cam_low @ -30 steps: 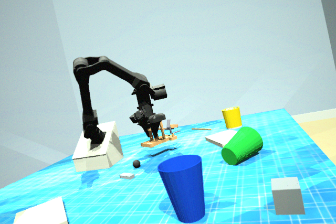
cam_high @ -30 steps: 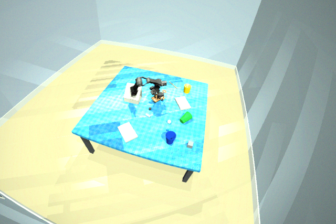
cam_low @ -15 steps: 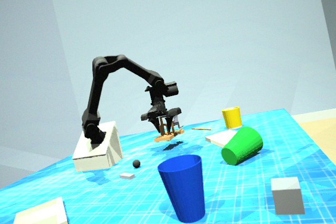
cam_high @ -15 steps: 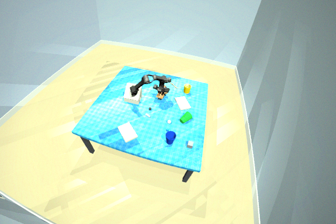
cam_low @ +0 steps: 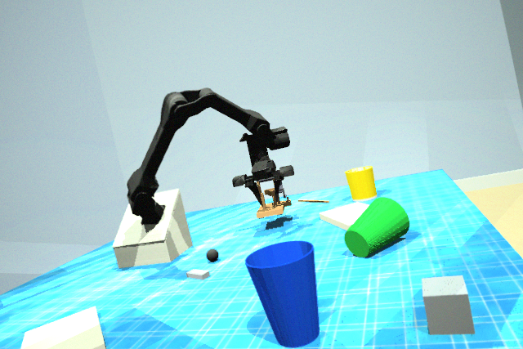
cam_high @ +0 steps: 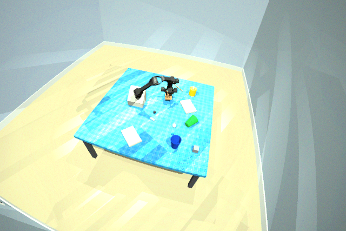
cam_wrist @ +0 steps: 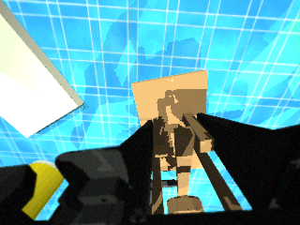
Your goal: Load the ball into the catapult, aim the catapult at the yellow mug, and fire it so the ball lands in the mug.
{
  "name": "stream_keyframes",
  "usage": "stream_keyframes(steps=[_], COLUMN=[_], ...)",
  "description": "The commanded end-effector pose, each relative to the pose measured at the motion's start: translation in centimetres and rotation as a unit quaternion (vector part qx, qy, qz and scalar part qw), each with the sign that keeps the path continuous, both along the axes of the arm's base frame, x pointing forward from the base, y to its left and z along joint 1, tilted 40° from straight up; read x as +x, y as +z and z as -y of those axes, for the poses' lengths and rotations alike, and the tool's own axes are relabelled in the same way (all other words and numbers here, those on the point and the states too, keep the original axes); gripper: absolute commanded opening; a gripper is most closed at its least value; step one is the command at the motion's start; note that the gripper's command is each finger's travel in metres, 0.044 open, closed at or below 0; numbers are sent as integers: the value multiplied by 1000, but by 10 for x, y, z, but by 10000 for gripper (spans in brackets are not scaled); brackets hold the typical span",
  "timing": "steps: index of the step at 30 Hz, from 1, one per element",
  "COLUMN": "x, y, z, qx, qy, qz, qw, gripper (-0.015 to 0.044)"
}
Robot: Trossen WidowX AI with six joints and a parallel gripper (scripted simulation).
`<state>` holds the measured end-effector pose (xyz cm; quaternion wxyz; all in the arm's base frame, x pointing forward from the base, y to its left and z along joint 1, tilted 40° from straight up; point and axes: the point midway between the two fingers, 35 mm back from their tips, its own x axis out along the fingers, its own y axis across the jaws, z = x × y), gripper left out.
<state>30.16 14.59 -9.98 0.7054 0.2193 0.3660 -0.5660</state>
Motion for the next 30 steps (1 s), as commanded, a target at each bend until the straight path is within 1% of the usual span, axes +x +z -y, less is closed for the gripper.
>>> stream_keyframes(steps=[1,30], x=[6,11], y=[1,-34], z=[-6,23], qx=[6,5], qy=[6,6], qz=[2,2], qw=[1000,1000], gripper=[0,0])
